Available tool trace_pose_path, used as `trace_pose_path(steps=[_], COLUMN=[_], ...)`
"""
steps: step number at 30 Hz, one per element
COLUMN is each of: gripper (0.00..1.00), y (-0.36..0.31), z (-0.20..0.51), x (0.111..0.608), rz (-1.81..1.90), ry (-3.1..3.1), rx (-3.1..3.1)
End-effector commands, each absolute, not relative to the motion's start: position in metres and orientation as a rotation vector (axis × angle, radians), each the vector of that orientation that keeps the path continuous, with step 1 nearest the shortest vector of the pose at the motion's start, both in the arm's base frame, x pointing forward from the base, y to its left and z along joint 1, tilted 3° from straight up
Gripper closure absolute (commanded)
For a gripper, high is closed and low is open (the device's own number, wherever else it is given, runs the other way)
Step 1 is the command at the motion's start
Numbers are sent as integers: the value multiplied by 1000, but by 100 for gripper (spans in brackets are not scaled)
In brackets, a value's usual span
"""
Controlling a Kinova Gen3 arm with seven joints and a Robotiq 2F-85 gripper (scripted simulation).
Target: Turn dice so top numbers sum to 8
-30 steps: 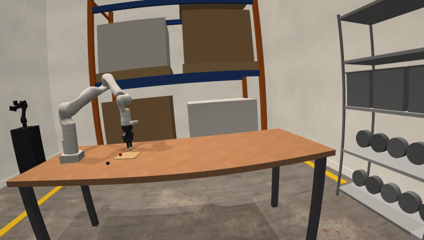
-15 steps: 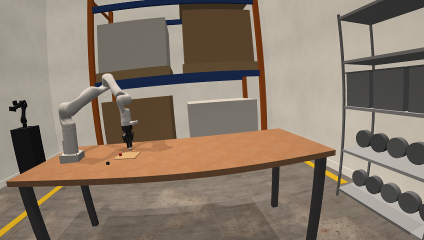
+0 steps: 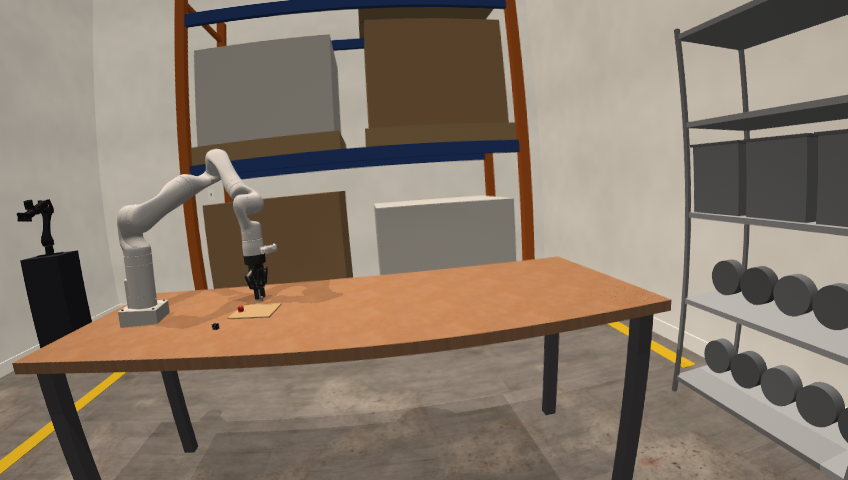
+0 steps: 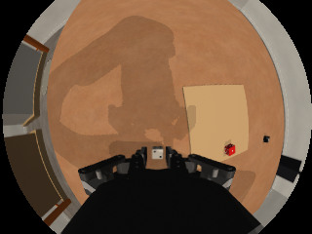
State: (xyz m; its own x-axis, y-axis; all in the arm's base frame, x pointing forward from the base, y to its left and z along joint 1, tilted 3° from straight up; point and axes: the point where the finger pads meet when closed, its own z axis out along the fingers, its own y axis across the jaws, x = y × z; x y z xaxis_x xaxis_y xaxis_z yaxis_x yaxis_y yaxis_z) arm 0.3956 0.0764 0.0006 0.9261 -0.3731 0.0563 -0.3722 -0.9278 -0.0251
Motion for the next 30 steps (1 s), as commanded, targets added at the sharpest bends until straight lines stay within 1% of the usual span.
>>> trace_pose_path(steps=[1, 30], gripper=[69, 69], y=[75, 75], z=[-3, -5], x=[395, 395], rz=[-91, -91], ry=[598, 598], rx=[-3072, -3072])
